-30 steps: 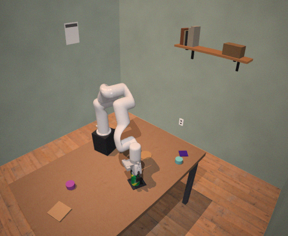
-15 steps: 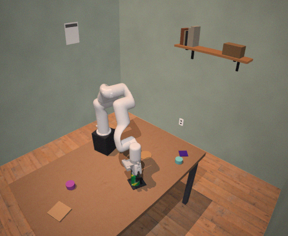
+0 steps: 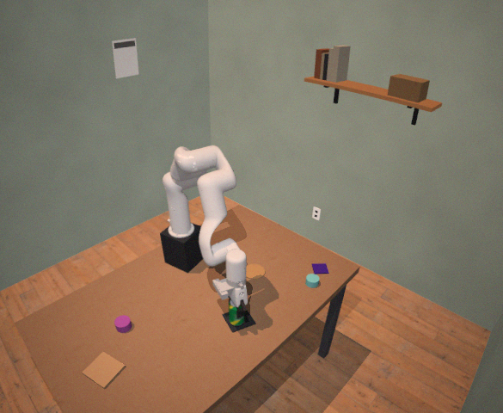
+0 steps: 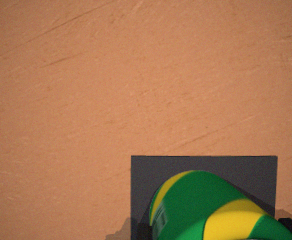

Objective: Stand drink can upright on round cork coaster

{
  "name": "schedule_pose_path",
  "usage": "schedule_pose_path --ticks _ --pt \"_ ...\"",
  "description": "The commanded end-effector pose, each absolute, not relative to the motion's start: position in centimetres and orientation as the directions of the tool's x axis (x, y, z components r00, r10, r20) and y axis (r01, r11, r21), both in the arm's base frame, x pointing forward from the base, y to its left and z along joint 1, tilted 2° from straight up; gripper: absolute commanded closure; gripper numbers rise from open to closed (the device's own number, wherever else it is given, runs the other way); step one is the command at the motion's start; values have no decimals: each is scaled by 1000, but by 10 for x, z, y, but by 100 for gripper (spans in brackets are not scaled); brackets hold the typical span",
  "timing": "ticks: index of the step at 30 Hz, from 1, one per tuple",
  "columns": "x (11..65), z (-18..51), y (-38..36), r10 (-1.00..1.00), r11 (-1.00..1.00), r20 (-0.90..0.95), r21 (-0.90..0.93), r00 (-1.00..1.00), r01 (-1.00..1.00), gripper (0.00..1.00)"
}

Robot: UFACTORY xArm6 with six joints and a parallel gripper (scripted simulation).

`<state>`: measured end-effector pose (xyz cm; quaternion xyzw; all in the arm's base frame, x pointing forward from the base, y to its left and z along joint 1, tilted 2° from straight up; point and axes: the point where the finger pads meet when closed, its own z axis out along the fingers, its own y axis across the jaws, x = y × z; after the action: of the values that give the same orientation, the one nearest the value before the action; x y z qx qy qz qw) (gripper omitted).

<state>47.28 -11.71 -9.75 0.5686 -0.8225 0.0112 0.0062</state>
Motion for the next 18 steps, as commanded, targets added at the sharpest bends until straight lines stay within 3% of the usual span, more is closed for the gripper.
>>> schedule_pose_path --ticks 1,18 --pt "474 -96 -117 -935 353 23 -14 -353 -935 100" --pt "474 -56 -117 -935 353 23 -14 -353 -935 100"
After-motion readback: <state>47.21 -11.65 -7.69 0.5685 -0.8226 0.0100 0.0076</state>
